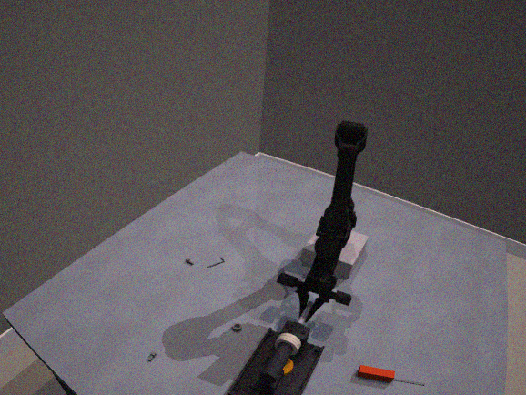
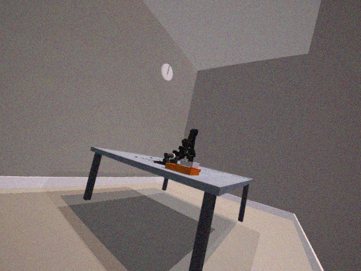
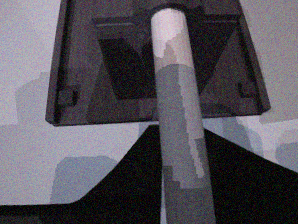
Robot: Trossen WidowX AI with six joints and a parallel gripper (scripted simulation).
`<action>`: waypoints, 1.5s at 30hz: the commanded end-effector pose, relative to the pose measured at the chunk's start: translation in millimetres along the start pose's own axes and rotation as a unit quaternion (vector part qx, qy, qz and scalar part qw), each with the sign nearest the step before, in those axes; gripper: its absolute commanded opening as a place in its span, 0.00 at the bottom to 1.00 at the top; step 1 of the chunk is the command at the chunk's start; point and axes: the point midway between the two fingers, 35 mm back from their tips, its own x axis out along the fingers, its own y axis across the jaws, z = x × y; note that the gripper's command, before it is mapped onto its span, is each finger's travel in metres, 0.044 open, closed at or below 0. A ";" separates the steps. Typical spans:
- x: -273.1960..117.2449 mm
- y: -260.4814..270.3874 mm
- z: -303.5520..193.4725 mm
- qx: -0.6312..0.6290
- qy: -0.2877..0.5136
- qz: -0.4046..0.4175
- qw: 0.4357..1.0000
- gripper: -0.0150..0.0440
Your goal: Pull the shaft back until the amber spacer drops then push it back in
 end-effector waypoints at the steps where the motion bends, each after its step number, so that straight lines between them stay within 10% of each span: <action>1: 0.4 0.3 3.5 -0.001 -0.004 0.001 1.000 0.25; 45: 4.0 0.3 7.3 -0.001 -0.004 0.001 1.000 0.25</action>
